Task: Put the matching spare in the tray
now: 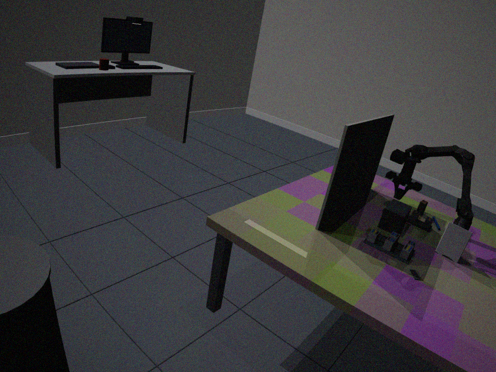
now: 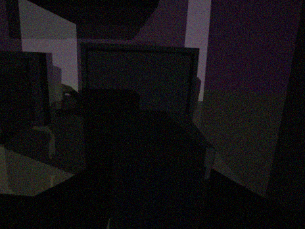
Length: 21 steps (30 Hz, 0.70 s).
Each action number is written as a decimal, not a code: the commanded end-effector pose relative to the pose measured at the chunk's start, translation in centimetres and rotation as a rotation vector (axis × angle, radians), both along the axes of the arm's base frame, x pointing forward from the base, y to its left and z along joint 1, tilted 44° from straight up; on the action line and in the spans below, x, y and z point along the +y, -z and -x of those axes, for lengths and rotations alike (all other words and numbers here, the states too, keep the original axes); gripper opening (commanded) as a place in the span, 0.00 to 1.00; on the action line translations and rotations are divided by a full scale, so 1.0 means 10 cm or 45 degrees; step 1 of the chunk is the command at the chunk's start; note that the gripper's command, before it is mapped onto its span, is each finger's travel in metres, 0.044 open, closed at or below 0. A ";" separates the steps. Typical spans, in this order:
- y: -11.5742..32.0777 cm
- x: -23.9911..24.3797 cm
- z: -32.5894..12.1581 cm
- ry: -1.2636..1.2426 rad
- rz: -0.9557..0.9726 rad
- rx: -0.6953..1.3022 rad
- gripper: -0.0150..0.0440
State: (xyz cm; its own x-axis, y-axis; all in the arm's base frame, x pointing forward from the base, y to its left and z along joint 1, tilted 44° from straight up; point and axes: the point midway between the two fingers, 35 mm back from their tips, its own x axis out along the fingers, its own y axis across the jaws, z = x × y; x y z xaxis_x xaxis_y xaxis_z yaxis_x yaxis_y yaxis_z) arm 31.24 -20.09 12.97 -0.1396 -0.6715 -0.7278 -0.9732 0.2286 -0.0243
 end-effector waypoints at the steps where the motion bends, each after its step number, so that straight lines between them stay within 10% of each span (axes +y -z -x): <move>1: 0.03 -0.01 -0.01 -0.009 -0.003 0.000 0.25; 21: 0.16 -0.14 0.03 -0.010 0.000 0.001 0.25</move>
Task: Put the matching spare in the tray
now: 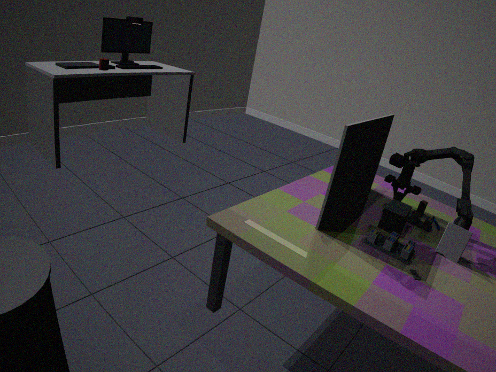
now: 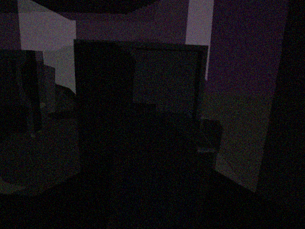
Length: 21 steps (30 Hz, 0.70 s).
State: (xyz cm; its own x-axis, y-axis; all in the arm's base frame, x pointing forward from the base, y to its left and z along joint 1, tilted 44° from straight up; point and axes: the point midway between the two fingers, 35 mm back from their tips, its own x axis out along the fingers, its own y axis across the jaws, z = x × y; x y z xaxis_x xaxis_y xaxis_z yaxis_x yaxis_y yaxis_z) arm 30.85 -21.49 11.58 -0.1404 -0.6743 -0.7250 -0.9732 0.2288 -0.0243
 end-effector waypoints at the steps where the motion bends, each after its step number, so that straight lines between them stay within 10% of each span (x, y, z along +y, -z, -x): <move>1: 0.03 -0.01 -0.01 -0.010 -0.005 0.000 0.25; 21: 0.16 -0.14 0.04 -0.010 0.000 0.001 0.25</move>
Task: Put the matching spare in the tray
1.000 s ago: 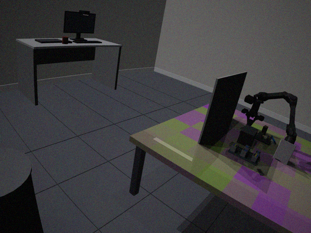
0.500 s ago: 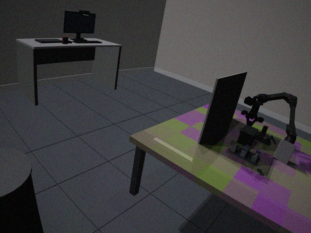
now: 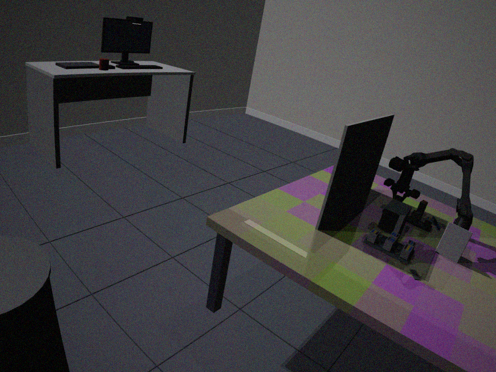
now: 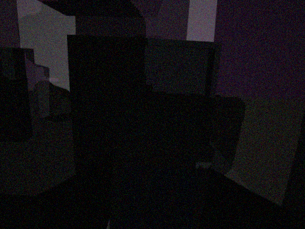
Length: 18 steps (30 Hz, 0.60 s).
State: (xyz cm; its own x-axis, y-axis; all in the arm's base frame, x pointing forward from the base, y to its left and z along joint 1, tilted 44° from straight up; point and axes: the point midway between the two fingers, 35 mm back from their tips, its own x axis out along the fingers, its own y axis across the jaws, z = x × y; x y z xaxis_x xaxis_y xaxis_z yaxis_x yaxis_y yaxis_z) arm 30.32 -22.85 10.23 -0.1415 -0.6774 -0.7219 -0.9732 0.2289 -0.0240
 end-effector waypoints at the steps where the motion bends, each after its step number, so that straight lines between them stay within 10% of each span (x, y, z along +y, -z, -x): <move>1: 0.03 -0.01 -0.01 -0.010 -0.006 -0.001 0.25; 18: 0.13 -0.11 0.05 -0.010 0.000 0.001 0.25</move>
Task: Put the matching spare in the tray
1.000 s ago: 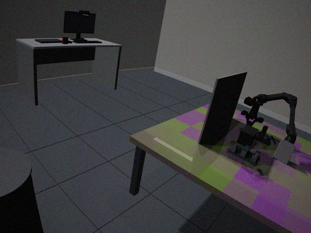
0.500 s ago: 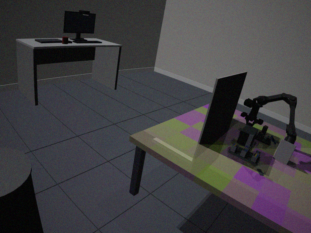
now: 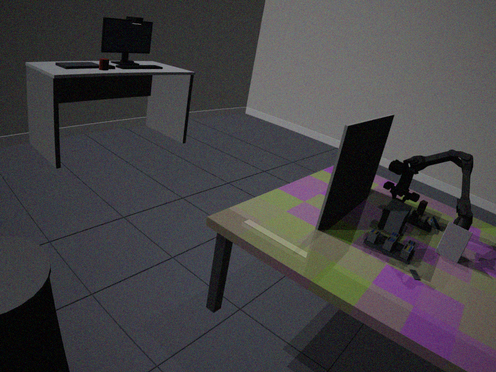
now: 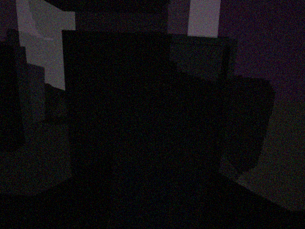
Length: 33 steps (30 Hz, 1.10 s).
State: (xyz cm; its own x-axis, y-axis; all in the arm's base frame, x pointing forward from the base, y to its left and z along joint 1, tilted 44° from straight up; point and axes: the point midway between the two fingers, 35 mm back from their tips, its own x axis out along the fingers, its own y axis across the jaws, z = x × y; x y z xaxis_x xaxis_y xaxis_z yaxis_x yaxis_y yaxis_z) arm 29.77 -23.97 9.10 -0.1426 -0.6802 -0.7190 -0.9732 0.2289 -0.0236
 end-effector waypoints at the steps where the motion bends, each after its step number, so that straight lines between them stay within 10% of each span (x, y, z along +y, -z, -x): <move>1: 0.03 -0.01 0.00 -0.010 -0.005 -0.001 0.25; 8: 0.07 -0.05 0.02 -0.010 -0.003 0.000 0.25; 25: 0.03 -0.03 0.02 0.000 0.002 0.001 1.00; 33: -0.70 0.68 -0.12 -0.010 -0.009 0.000 1.00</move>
